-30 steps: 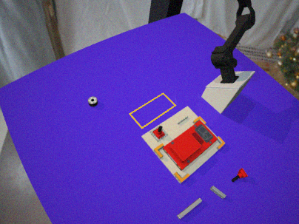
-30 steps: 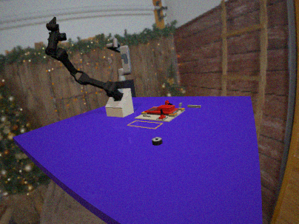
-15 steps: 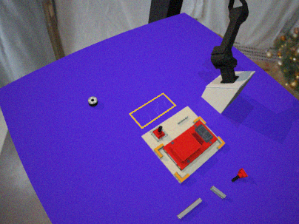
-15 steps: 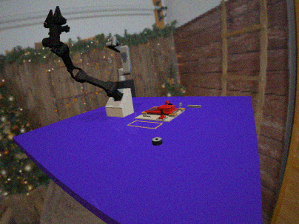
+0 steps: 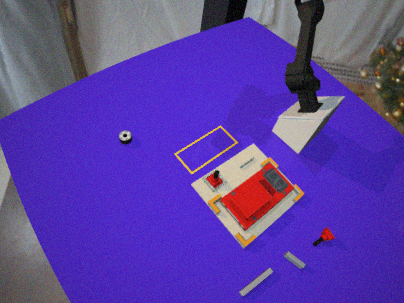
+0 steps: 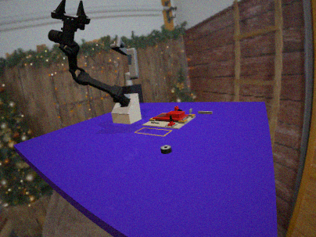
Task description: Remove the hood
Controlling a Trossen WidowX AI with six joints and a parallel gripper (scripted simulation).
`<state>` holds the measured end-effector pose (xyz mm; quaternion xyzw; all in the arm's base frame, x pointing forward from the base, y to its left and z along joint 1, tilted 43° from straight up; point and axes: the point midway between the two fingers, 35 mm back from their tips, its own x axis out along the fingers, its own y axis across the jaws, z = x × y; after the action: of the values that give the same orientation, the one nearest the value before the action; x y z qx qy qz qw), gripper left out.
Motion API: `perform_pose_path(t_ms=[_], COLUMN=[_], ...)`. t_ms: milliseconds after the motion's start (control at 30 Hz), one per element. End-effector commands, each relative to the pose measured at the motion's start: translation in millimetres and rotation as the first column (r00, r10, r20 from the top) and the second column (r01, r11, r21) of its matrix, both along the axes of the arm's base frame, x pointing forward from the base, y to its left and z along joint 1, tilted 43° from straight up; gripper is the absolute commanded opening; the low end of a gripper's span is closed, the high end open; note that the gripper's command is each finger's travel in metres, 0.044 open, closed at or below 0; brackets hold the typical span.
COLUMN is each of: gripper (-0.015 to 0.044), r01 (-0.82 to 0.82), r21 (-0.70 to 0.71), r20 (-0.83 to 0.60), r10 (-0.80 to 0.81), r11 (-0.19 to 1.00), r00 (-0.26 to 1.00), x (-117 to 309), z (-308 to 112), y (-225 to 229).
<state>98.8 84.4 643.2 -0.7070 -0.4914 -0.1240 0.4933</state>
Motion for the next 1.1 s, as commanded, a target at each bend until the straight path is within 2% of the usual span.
perform_pose_path(t_ms=[0,233,500,767,1067], gripper=[0.044,0.044,0.044,0.044,0.044], r01=[-0.031,-0.035,0.07,0.249,0.512], r21=[0.078,0.247,0.42,0.505,0.487], r20=[-0.146,-0.425,-0.669,-0.808,-0.869], r10=[0.042,0.141,0.256,0.35,0.449], r11=[0.996,0.968,0.905,0.826,0.708], r00=[0.988,0.894,0.698,0.475,0.207], x=[38,115,198,258,313], z=[-11,-44,-100,-171,-265], y=[-5,-10,-14,-9,-1])
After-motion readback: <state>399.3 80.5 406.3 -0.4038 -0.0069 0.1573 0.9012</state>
